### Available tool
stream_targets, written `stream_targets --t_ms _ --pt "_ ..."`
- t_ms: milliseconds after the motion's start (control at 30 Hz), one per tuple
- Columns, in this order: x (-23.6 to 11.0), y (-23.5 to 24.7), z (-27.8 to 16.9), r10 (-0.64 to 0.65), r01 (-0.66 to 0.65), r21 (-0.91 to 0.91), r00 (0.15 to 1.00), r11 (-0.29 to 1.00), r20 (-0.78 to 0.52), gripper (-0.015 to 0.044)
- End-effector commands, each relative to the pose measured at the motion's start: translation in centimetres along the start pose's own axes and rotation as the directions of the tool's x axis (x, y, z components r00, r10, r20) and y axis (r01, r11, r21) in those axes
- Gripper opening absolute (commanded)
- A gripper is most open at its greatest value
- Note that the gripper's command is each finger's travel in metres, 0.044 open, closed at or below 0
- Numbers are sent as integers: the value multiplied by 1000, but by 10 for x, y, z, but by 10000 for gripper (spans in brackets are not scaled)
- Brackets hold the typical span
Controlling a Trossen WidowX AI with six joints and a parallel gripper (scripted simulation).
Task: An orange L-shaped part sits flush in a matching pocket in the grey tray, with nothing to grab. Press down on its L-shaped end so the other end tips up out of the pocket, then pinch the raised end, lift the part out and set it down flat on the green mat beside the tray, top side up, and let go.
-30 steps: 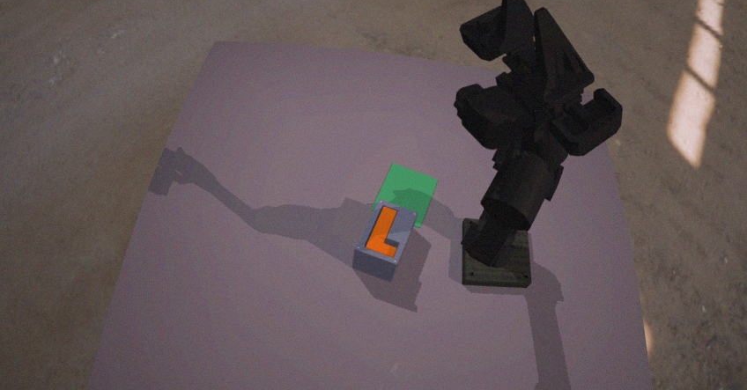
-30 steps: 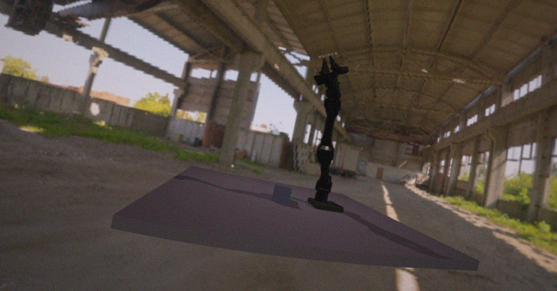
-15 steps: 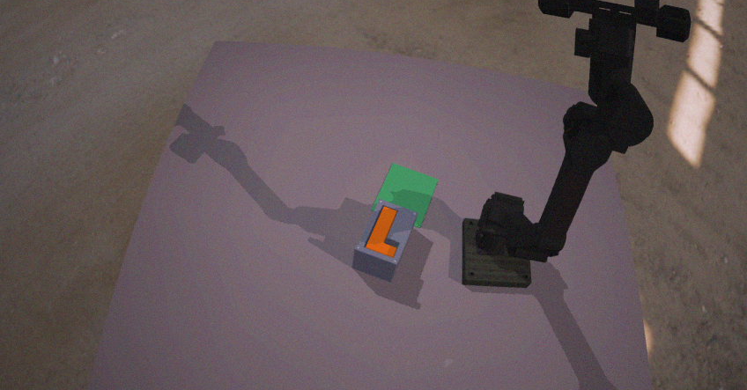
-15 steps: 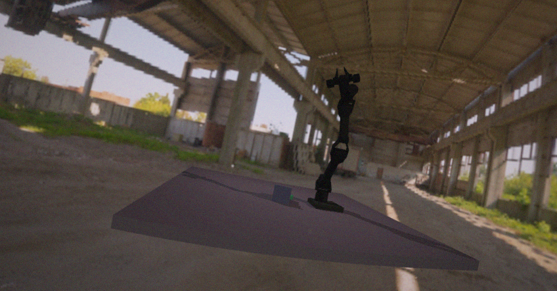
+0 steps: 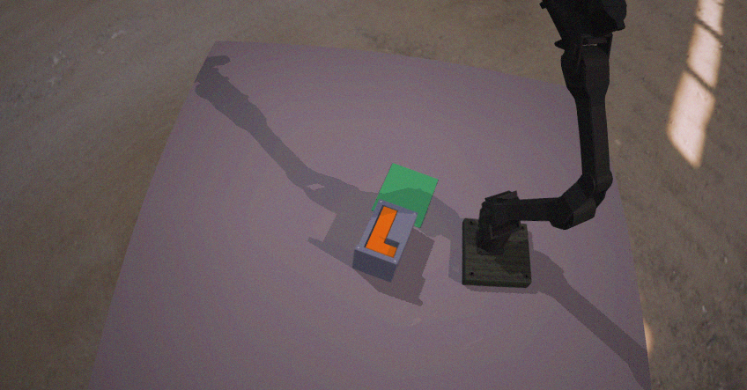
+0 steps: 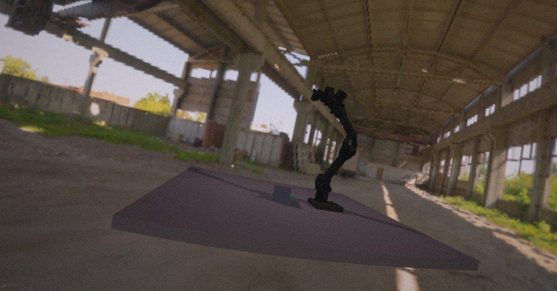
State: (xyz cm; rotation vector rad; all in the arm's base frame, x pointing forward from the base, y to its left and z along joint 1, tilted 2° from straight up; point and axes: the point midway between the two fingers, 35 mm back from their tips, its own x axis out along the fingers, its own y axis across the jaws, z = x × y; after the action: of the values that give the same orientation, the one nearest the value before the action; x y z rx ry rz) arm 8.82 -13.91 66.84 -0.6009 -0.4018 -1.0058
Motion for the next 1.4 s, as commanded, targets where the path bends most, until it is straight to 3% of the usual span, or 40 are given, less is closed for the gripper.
stream_targets --t_ms 0,133,300,533,700,800,900,1000,1200,1367 --pt "24 36 -63 140 -108 190 977 976 -162 180" --pt "31 98 -126 339 -194 405 883 894 -325 180" --pt "11 191 -178 585 -279 580 677 766 -446 180" --pt "-69 310 -226 781 -294 723 258 625 -569 180" --pt "-161 371 -248 757 -265 752 -103 604 -645 180" --pt "-228 391 -257 649 -291 720 -314 630 -693 180" --pt "-293 395 -263 474 -363 654 -473 663 -743 180" --pt "-339 387 -266 308 -449 580 -542 680 -781 180" --pt "-343 387 -268 296 -456 574 -545 680 -784 180" --pt "-362 400 -297 296 -456 574 -545 680 -784 180"
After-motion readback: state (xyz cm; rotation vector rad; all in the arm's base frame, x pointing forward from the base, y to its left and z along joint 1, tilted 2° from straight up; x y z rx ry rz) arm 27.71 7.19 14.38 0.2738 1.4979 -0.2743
